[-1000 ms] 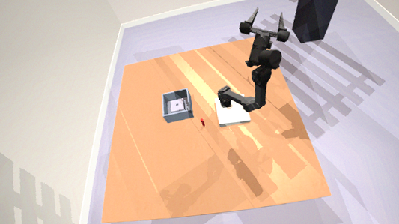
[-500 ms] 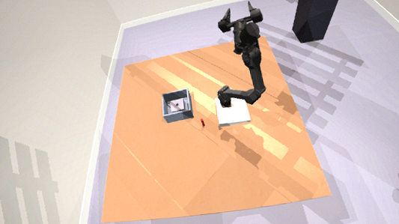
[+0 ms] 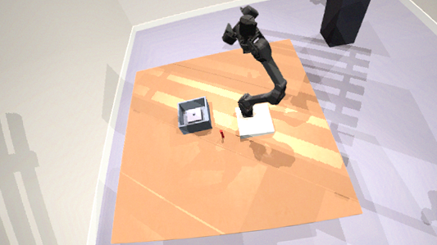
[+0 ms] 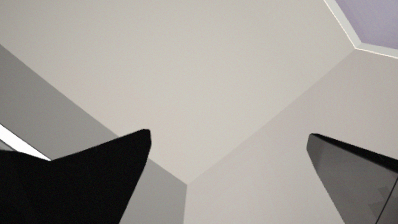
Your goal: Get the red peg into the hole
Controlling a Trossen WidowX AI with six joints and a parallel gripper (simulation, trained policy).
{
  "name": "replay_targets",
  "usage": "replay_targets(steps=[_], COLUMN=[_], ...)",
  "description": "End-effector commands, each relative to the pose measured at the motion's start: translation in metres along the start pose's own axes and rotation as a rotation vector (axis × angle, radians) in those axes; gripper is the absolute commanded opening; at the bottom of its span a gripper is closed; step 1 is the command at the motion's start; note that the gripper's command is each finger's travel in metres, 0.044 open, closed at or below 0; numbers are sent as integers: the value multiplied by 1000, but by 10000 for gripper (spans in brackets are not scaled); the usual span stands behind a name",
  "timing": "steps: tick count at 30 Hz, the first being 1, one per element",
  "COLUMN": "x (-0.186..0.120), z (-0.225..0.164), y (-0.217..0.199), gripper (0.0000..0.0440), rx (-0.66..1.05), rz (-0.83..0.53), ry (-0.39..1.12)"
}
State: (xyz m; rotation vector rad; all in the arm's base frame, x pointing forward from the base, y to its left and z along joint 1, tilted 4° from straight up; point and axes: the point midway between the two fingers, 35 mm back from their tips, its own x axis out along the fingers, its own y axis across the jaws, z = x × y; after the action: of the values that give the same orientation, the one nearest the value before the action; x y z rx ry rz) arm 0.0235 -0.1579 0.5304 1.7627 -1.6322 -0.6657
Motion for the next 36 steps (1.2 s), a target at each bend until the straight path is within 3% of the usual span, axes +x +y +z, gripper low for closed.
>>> replay_targets(steps=[1,17,36], x=[11,32,-7], z=[-1,-6,-5], y=[-25,-148,-270], gripper=[440,440,440], rx=[-78,-490,-996], rz=[-78,-454,-829], ry=[-10,26,234])
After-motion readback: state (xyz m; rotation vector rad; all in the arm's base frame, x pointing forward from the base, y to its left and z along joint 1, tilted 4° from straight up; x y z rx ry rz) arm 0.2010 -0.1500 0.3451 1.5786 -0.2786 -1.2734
